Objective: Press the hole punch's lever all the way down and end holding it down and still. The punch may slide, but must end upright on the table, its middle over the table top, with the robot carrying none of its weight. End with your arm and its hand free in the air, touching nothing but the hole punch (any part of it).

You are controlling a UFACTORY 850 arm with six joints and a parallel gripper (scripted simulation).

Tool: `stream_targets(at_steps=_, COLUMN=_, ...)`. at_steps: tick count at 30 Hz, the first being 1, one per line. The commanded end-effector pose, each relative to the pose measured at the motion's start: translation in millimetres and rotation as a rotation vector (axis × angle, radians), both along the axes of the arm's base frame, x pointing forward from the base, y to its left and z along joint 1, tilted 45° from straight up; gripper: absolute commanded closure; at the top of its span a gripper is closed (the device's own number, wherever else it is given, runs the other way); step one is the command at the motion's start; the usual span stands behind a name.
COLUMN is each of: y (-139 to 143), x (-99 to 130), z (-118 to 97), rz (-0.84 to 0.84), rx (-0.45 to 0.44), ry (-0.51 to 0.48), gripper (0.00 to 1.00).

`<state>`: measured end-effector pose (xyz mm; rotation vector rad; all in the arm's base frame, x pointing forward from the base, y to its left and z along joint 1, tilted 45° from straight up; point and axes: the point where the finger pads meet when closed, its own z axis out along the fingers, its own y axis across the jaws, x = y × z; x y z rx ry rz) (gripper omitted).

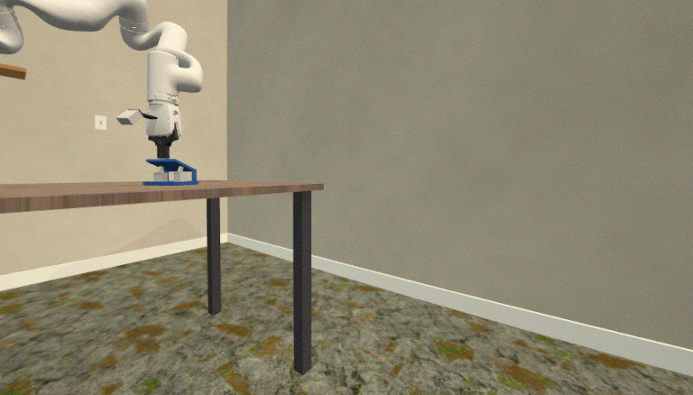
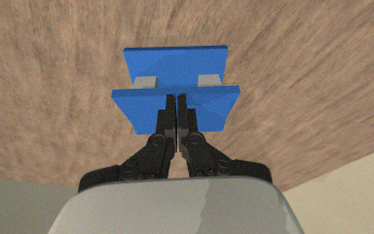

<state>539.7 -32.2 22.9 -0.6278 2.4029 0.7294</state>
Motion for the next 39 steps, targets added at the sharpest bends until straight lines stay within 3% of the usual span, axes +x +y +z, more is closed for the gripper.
stream_targets(at_steps=1, y=-0.6, x=0.4, z=0.4, rz=-0.001, rx=0.000, ry=-0.001, gripper=1.00)
stream_targets(at_steps=39, y=7.5, x=5.2, z=-8.9, rz=-0.001, rx=0.000, ry=-0.001, gripper=1.00)
